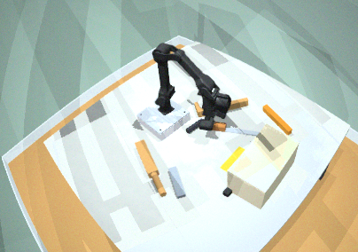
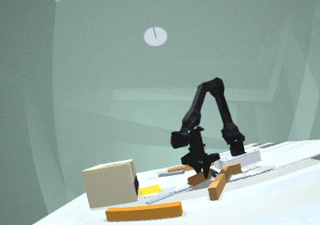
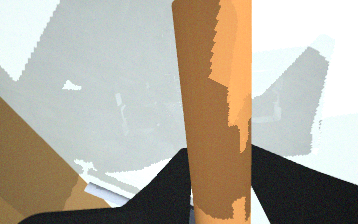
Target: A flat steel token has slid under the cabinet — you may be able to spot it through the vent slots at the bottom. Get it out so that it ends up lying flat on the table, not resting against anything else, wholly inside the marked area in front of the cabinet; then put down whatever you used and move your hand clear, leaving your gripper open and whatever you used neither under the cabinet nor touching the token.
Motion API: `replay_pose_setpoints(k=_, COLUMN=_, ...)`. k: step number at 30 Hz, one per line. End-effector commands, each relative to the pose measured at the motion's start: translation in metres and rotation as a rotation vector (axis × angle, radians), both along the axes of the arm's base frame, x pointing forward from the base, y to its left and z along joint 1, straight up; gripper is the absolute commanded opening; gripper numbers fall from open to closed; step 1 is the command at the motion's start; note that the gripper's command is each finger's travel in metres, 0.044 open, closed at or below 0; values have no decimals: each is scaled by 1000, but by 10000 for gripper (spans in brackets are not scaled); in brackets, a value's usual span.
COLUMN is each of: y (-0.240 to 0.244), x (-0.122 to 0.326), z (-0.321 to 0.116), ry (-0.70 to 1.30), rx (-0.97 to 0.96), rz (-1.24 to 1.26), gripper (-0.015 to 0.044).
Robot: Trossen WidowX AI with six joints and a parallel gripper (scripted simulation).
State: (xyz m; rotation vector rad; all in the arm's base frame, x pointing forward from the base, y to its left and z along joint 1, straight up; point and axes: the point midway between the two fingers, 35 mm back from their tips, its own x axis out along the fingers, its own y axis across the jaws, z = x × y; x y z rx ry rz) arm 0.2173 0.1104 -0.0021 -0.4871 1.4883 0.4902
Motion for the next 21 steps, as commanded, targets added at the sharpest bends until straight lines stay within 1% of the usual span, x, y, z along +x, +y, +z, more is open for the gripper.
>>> replay_pose_setpoints(k=1, y=1, x=0, z=0, ry=1, rx=3, rz=32, gripper=0)
replay_pose_setpoints(k=12, y=1, x=0, z=1, ry=0, rx=1, rz=119, gripper=0)
replay_pose_setpoints(k=21, y=-5, x=6, z=1, ry=-1, rx=0, rz=136, gripper=0)
